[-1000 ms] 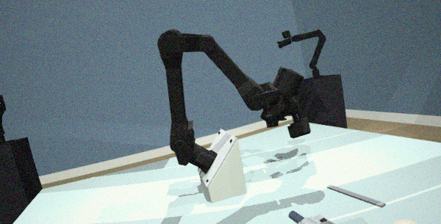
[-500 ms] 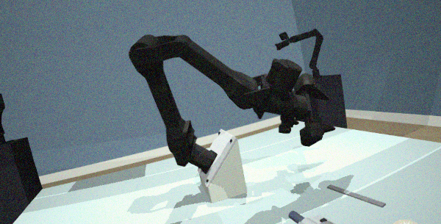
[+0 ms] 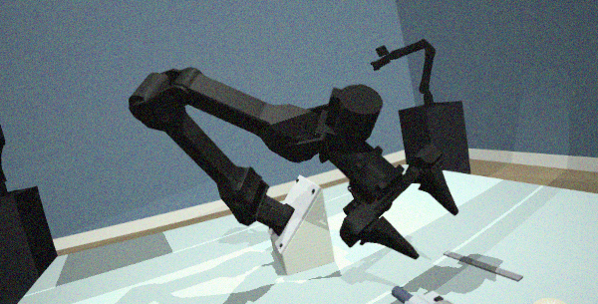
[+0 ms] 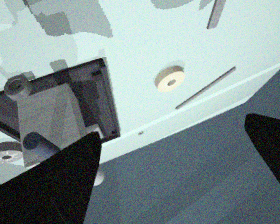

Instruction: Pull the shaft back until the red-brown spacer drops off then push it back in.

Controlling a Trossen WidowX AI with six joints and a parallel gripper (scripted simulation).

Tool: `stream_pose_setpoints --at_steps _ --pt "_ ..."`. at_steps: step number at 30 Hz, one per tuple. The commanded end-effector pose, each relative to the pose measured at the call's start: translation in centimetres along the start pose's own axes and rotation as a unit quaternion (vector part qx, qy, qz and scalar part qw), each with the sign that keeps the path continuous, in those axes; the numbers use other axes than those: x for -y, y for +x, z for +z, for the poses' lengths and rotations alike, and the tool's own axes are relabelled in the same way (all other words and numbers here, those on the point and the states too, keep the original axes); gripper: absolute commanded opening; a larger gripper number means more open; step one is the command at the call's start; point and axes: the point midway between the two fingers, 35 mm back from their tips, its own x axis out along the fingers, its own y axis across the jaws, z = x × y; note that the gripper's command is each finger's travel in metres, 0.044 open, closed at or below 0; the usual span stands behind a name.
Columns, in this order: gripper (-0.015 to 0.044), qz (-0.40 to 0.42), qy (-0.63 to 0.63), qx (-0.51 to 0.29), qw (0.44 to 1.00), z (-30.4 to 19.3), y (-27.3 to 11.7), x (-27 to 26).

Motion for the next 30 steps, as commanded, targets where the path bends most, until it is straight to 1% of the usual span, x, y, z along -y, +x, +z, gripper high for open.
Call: stream_pose_setpoints --at_steps 1,3,30 --pt "0.044 0.141 -0.007 0.005 0.99 -0.82 -0.52 -7.29" --pt "0.044 0.16 -0.01 0.006 0.987 -0.67 -0.85 -8.26" --pt "0.044 0.16 -0.01 0.006 0.987 -0.75 -0.76 -8.21"
